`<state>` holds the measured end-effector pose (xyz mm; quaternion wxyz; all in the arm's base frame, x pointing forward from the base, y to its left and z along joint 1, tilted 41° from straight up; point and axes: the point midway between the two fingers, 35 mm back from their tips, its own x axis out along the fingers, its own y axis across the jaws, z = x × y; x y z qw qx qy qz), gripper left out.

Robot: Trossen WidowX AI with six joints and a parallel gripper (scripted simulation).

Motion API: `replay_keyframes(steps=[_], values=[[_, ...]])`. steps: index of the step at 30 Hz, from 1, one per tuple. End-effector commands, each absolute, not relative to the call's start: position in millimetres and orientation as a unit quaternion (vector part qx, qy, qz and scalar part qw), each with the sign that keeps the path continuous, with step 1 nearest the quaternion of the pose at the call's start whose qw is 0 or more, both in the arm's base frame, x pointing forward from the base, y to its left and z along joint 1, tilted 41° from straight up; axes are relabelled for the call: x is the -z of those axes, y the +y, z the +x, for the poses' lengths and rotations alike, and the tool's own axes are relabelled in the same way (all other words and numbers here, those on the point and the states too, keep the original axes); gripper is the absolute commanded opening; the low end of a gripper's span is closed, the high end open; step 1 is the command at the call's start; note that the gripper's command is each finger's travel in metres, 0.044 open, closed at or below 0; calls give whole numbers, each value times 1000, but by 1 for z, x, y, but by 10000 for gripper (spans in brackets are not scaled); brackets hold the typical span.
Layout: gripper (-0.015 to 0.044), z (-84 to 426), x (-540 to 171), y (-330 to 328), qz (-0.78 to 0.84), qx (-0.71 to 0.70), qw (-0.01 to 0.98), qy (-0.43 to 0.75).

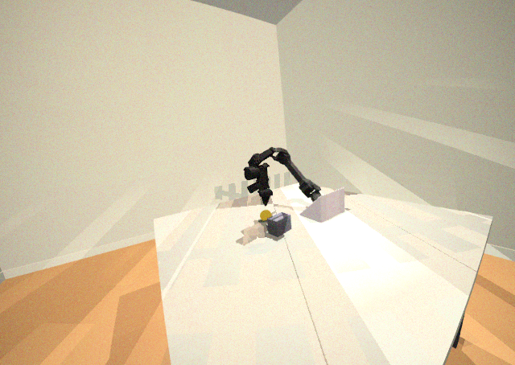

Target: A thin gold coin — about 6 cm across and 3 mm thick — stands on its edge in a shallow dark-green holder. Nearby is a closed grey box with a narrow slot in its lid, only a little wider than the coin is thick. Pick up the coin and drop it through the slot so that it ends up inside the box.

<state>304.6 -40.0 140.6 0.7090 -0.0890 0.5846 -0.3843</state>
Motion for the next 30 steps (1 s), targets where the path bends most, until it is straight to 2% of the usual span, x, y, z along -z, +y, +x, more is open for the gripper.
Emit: replay_keyframes(steps=[1,30], values=[[161,304,-132,-49,-93,385,707,586],[161,307,-100,-77,-92,385,707,586]])
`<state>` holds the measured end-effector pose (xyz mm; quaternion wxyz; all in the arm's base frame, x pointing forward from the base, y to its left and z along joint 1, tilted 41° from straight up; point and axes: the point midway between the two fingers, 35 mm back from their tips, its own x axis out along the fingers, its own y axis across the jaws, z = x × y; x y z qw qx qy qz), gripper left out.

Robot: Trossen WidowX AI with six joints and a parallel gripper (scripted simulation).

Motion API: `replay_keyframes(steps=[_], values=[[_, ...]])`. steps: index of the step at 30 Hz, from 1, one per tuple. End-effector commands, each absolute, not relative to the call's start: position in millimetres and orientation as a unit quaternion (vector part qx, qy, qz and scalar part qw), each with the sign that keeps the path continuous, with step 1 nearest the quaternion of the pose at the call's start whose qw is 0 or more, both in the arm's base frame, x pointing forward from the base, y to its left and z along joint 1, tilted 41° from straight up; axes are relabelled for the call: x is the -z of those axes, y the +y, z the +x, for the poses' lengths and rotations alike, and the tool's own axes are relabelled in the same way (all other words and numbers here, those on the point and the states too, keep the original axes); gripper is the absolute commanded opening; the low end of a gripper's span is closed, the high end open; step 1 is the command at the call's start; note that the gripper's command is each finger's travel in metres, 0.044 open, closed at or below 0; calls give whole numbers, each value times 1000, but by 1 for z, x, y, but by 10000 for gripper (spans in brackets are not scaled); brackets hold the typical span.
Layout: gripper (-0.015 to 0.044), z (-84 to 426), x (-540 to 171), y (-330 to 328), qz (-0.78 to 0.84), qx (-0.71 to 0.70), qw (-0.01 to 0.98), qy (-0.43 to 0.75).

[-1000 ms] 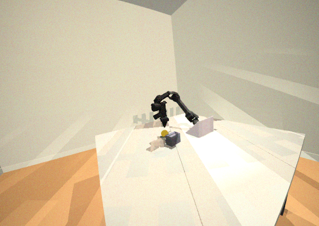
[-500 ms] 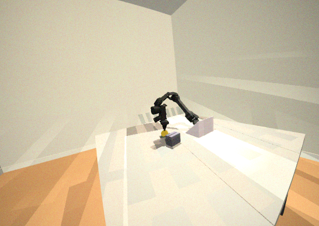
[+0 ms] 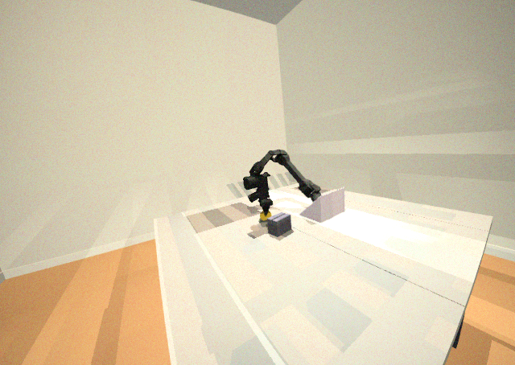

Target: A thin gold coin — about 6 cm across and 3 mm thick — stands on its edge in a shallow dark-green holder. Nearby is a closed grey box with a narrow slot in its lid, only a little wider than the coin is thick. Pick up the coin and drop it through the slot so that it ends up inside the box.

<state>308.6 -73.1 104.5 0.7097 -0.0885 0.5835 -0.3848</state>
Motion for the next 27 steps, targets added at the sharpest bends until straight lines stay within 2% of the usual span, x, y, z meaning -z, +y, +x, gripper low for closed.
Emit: replay_keyframes(steps=[1,18,24,27], values=[[161,307,-98,-78,-92,385,707,586],[161,306,-80,-96,-93,386,707,585],[3,306,-80,-96,-93,386,707,585],[0,306,-80,-96,-93,386,707,585]])
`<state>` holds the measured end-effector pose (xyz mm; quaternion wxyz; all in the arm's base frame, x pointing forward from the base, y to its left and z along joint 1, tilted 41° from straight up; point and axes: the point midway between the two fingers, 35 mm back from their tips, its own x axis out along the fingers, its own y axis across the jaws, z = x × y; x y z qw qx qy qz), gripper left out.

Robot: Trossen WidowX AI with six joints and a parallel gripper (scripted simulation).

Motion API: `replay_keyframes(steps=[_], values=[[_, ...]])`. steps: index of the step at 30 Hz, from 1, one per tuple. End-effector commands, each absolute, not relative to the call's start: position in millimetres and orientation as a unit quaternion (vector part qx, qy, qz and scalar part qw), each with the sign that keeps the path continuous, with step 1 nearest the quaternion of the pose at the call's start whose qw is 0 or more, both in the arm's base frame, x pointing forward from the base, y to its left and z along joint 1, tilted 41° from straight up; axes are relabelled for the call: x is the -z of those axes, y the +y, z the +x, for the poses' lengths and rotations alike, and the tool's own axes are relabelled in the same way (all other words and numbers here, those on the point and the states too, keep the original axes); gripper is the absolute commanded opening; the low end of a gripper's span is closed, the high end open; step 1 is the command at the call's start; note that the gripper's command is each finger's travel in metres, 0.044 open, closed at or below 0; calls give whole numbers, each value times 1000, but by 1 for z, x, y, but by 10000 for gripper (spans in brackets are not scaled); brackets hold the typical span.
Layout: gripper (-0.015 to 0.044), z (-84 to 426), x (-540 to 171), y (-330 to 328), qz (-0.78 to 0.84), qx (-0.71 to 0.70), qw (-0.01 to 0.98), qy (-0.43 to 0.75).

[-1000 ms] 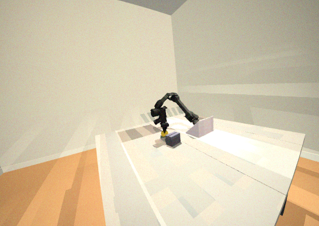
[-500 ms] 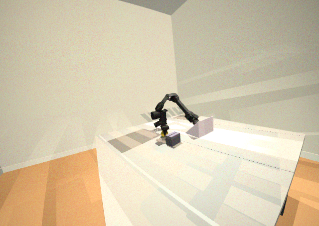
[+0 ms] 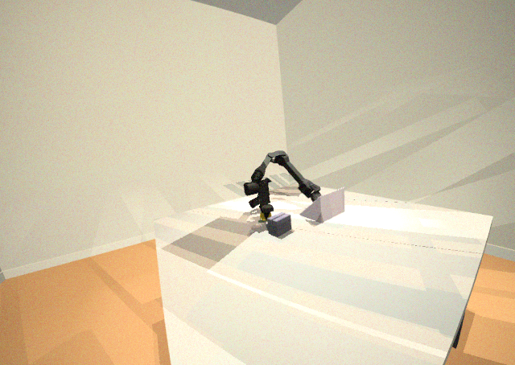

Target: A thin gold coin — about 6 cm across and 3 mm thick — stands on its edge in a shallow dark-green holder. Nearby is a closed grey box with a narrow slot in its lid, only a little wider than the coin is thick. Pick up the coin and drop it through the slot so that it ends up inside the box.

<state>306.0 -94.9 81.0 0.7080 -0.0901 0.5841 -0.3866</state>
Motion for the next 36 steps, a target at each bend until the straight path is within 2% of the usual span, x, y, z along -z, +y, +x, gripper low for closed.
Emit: replay_keyframes(steps=[1,36], values=[[0,306,-80,-96,-93,386,707,585],[0,308,-135,-47,-91,384,707,587]])
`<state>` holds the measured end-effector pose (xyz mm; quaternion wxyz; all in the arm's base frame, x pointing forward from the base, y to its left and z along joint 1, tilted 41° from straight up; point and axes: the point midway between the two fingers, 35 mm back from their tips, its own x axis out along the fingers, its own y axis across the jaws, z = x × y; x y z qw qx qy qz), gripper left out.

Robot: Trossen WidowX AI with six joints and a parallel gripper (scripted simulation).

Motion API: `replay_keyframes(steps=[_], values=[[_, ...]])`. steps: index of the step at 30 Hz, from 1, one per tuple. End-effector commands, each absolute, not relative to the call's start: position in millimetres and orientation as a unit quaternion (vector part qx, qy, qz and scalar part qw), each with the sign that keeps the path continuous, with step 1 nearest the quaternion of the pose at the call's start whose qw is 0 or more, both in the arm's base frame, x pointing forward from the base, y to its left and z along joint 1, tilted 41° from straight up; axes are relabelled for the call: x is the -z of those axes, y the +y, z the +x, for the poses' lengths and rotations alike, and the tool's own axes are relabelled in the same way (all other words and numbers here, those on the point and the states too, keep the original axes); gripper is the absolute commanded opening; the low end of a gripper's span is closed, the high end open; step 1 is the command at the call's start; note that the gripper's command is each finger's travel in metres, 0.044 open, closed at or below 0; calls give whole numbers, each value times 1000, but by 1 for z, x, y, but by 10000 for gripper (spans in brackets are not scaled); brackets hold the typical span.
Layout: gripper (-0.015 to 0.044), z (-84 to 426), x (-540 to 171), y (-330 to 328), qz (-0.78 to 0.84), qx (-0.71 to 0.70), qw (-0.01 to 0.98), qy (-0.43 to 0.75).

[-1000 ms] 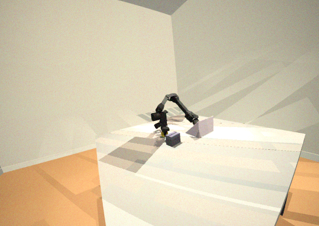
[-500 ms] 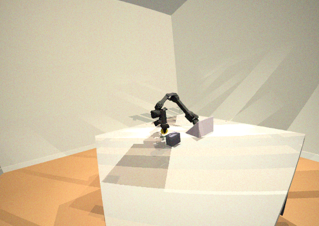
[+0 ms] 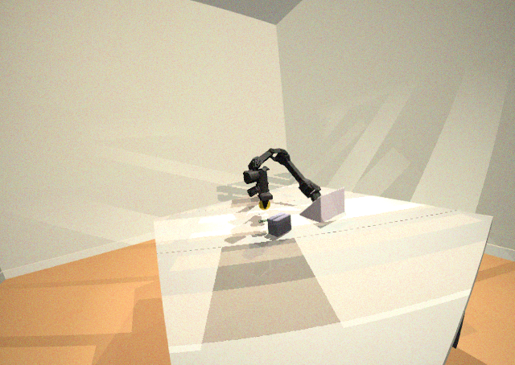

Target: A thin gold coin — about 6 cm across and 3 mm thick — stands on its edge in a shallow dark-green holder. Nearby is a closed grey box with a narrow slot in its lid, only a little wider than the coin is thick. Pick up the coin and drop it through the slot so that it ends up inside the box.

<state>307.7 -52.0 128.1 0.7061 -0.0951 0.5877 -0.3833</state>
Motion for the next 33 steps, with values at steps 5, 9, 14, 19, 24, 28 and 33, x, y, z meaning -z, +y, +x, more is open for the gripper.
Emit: replay_keyframes(steps=[5,9,14,19,24,28,33], values=[[0,306,-145,-39,-92,384,707,586],[0,304,-151,-33,-92,385,707,586],[0,306,-152,-33,-122,359,702,602],[0,309,-151,-32,-183,306,689,631],[0,312,-151,-30,-241,250,671,655],[0,314,-150,-30,-285,207,654,670],[0,314,-150,-30,-294,198,650,673]])
